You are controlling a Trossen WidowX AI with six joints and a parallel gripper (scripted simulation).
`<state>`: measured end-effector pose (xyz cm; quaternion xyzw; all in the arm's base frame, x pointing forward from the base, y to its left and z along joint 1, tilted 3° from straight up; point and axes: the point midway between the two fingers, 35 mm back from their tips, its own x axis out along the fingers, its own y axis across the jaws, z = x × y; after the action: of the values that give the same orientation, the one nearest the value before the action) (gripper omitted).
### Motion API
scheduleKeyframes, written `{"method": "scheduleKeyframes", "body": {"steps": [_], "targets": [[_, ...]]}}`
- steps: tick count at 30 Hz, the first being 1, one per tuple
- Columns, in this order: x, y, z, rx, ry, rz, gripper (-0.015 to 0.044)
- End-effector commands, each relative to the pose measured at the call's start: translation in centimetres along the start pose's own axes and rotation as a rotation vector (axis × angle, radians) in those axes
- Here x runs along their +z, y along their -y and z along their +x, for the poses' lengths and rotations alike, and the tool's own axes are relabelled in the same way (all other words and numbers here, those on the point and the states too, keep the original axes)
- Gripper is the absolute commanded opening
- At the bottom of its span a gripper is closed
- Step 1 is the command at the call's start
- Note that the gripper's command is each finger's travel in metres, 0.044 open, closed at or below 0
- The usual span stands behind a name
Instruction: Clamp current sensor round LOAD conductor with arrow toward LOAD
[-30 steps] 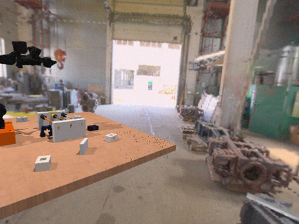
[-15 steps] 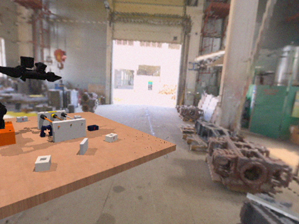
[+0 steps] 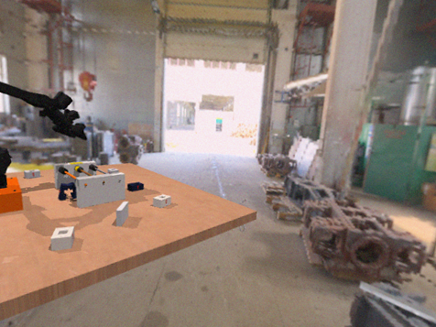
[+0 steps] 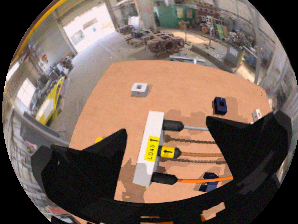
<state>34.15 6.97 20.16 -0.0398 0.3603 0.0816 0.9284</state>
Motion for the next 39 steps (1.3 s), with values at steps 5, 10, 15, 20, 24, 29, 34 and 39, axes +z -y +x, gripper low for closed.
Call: {"method": "scheduleKeyframes", "body": {"steps": [5, 10, 15, 20, 24, 29, 34, 39], "targets": [[-5.4, -3.4, 2.0, 0.028, -0.425, -0.102, 0.044], [-5.4, -3.4, 2.0, 0.028, -0.425, -0.102, 0.044], [-5.4, -3.4, 2.0, 0.028, -0.425, -0.102, 0.044], [-5.4, -3.4, 2.0, 0.028, -0.425, -0.102, 0.044], [-5.4, -3.4, 2.0, 0.028, -0.425, -0.102, 0.044], [-5.5, -3.1, 2.0, 0.024, -0.426, -0.097, 0.0414], [-9.5, 3.5, 0.9, -0.079, -0.472, 0.039, 0.0322], [-15.3, 9.0, -1.2, -0.186, -0.522, 0.204, 0.0322]]}}
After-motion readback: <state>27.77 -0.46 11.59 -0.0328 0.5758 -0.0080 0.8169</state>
